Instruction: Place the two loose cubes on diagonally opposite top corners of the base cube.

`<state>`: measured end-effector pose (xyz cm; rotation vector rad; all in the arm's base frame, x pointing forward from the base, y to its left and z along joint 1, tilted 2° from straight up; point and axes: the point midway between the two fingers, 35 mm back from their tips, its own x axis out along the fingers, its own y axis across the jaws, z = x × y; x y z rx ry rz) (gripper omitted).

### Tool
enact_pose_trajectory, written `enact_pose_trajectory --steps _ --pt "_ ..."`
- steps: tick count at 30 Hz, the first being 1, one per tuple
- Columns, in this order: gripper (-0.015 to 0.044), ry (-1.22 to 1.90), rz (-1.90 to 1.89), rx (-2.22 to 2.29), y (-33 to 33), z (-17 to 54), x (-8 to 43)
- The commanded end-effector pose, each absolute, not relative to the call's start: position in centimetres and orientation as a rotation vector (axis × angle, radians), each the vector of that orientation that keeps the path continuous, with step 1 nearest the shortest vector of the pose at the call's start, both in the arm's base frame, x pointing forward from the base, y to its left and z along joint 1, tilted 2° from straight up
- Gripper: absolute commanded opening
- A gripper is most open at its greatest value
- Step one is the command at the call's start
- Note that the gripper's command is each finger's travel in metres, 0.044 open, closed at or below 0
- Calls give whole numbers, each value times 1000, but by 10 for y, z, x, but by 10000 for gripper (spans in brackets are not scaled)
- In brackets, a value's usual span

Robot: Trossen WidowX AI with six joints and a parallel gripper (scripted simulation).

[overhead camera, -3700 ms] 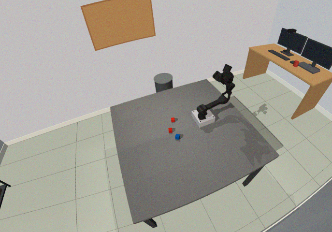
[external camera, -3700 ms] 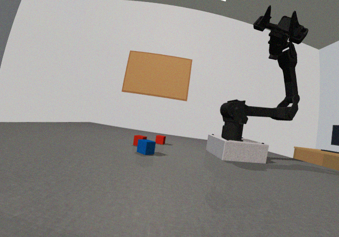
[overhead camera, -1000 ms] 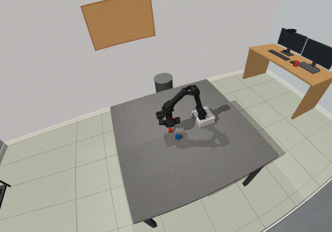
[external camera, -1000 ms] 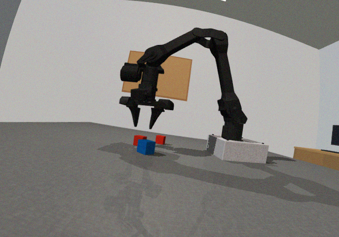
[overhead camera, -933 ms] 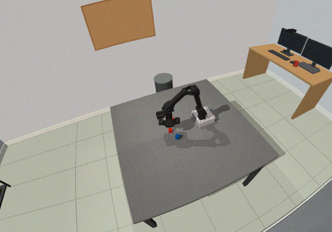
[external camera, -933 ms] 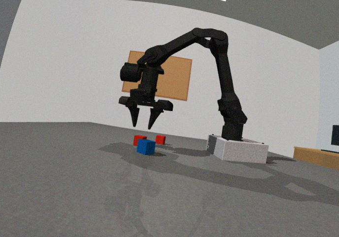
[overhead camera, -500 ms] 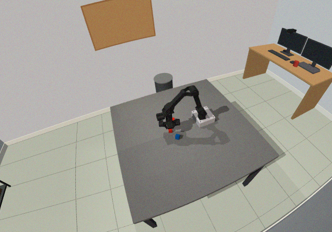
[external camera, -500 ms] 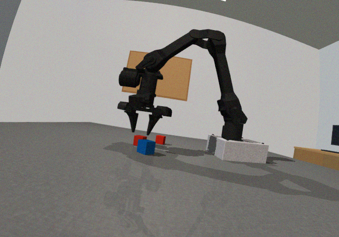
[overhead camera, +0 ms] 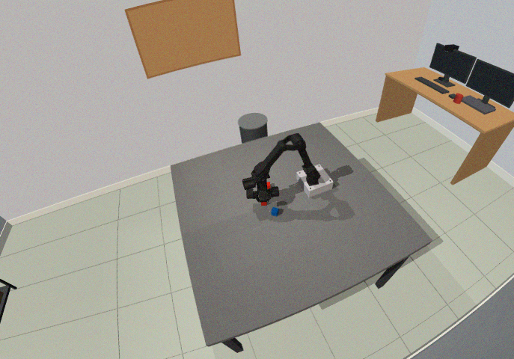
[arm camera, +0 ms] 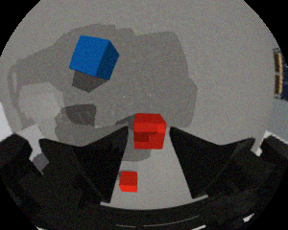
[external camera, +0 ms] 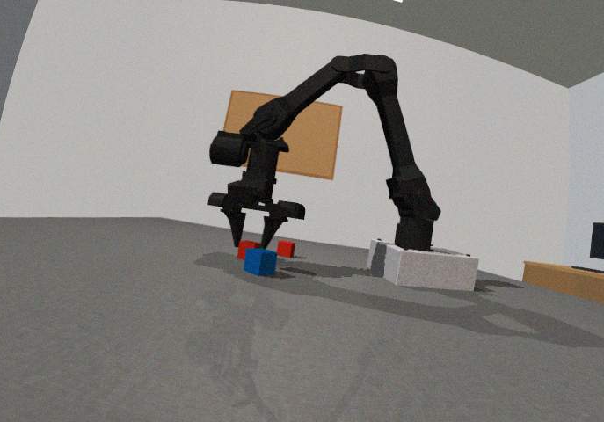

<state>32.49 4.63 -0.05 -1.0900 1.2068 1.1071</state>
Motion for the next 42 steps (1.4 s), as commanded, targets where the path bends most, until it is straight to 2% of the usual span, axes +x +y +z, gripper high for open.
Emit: enact_pose_trajectory --steps 1,4,5,42 --pt "186 1213 1104 -1090 46 -3 324" --pt "107 1213 1104 -1090 46 -3 324" --pt "105 1213 1104 -1090 46 -3 324" --pt "105 1213 1103 -1090 41 102 321"
